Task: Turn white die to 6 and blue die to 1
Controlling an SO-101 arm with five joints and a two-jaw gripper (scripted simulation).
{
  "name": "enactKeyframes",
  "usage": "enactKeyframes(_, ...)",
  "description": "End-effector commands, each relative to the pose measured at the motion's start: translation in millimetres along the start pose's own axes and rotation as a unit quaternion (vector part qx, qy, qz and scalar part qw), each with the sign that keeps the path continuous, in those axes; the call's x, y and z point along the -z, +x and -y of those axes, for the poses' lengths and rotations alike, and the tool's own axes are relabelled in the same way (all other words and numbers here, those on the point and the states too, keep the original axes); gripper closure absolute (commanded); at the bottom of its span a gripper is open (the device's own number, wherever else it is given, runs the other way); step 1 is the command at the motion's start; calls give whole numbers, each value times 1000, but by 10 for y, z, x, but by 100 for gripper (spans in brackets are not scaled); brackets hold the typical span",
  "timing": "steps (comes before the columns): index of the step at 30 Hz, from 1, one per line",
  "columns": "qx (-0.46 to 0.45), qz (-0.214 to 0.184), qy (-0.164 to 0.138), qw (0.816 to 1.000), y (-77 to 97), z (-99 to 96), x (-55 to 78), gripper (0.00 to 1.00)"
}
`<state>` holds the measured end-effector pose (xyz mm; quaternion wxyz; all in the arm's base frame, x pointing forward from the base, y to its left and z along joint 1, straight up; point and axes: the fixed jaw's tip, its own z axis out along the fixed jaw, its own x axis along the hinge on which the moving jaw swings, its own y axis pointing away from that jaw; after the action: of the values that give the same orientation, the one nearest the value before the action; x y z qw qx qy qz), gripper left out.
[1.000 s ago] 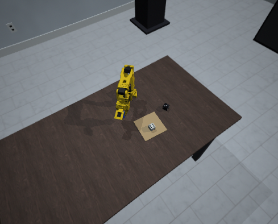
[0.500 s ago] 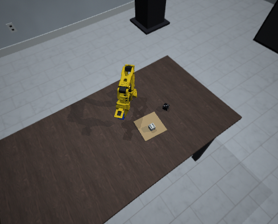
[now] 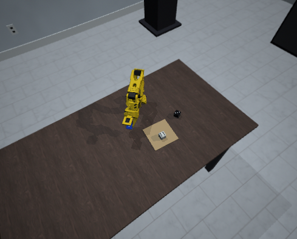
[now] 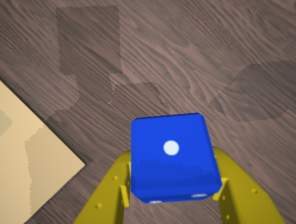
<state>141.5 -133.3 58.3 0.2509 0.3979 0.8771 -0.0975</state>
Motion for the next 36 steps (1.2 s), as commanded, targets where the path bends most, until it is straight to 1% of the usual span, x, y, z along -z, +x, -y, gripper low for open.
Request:
enactKeyframes(1,3,55,-2,998,-121,2,20,100)
enactKeyframes(6,5,109,-4,994,-175,3,2,100)
enactKeyframes(10,6,134,-4,991,-198,5,-1,100)
enactKeyframes(24,6,146,-5,989,-216,5,-13,100)
enactKeyframes(28,7,159,-5,987,-242,4,-39,100)
enactKeyframes(32,7,181,-5,983,-280,4,-76,100)
enactKeyframes(34,7,181,-5,983,-280,4,-76,100)
enactKeyframes(36,8,195,-6,981,-301,4,-96,100)
